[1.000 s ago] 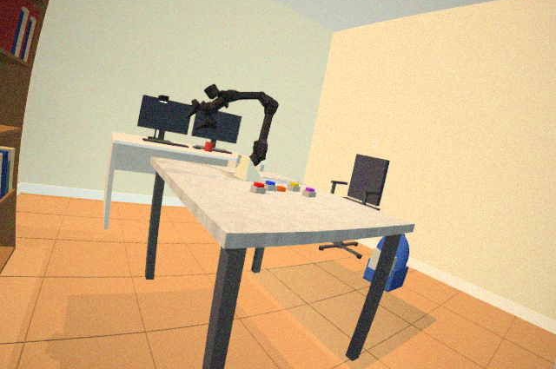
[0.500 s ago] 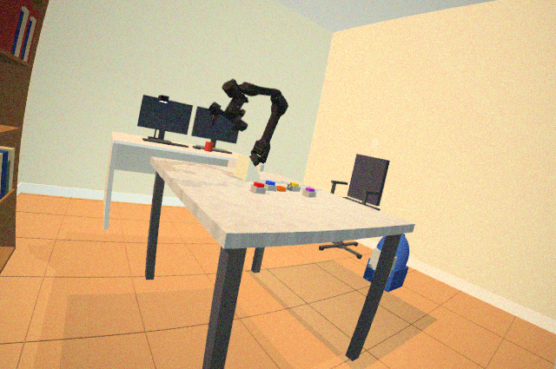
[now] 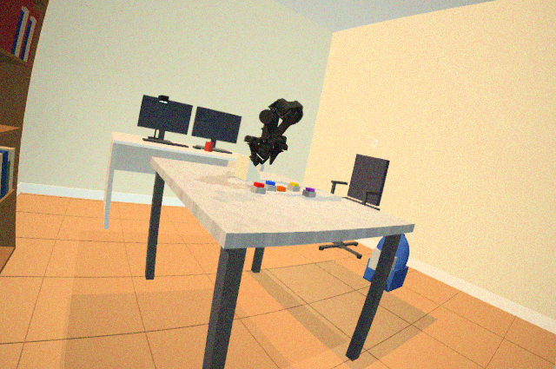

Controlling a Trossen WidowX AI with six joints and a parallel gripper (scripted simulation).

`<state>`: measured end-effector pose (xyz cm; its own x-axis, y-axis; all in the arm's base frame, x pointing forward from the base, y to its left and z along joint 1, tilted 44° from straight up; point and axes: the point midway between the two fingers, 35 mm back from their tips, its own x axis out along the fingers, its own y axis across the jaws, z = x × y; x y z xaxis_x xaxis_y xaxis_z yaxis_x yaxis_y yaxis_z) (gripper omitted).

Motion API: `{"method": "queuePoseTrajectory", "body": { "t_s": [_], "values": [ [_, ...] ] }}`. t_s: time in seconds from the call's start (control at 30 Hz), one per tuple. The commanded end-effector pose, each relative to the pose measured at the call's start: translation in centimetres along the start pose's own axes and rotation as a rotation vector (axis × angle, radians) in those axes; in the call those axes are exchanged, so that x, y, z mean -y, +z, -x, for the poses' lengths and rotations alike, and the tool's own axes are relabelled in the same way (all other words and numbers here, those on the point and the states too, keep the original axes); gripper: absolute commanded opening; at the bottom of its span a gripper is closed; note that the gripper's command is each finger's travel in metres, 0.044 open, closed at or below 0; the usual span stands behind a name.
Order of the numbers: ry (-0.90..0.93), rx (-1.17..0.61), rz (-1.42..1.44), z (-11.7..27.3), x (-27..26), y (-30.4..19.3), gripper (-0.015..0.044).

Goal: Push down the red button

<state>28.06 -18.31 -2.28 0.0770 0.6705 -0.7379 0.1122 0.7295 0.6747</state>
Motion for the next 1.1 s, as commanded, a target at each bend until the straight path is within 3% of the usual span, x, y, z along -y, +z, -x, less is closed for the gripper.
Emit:
{"method": "queuePoseTrajectory", "body": {
  "t_s": [0.0, 0.17, 0.47, 1.07],
  "values": [
    [0.016, 0.006, -0.016, 0.0, -0.3, 0.4, 0.0374],
    [0.018, 0.007, -0.015, -5.7, -0.4, 0.4, 0.0242],
    [0.018, 0.007, -0.015, -6.0, -0.4, 0.4, 0.0020],
    [0.018, 0.007, -0.015, -7.2, -0.4, 0.4, 0.0020]
  ]
}}
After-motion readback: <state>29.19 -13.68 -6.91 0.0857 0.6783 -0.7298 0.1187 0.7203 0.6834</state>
